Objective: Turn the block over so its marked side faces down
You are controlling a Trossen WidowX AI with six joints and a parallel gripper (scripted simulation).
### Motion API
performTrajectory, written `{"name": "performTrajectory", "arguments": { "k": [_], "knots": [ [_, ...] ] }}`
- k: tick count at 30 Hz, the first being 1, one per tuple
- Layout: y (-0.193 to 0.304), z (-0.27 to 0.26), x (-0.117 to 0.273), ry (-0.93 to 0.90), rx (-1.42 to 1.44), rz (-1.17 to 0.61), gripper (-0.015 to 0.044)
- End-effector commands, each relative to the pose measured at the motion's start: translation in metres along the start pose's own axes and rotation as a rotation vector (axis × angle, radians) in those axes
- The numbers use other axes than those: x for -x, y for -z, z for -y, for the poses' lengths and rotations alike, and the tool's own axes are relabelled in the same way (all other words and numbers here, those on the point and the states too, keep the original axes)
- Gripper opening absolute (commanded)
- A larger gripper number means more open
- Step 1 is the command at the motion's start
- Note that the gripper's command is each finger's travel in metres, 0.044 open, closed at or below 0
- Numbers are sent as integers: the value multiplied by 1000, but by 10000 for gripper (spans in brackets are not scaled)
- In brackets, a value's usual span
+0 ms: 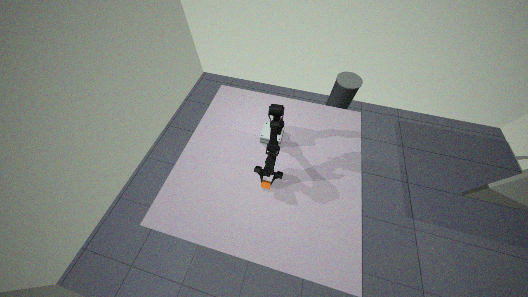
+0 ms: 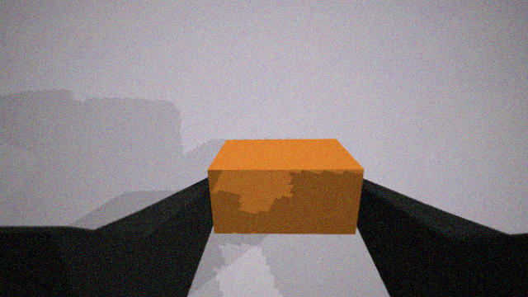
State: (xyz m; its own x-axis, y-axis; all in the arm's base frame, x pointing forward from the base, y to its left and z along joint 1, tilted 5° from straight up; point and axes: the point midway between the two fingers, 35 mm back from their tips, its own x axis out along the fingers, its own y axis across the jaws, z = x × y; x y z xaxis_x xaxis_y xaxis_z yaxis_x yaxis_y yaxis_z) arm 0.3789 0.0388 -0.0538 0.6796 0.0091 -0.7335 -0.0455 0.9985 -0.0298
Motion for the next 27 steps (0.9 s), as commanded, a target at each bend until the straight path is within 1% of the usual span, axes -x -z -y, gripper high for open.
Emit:
{"name": "performTrajectory", "arguments": {
  "k": [1,12,23,27],
  "knots": [
    [10,0,-4,2,7,26,0],
    [18,1,-4,2,6,175,0],
    [23,2,10,3,6,321,0],
    [22,2,12,3,6,340,0]
  ]
}}
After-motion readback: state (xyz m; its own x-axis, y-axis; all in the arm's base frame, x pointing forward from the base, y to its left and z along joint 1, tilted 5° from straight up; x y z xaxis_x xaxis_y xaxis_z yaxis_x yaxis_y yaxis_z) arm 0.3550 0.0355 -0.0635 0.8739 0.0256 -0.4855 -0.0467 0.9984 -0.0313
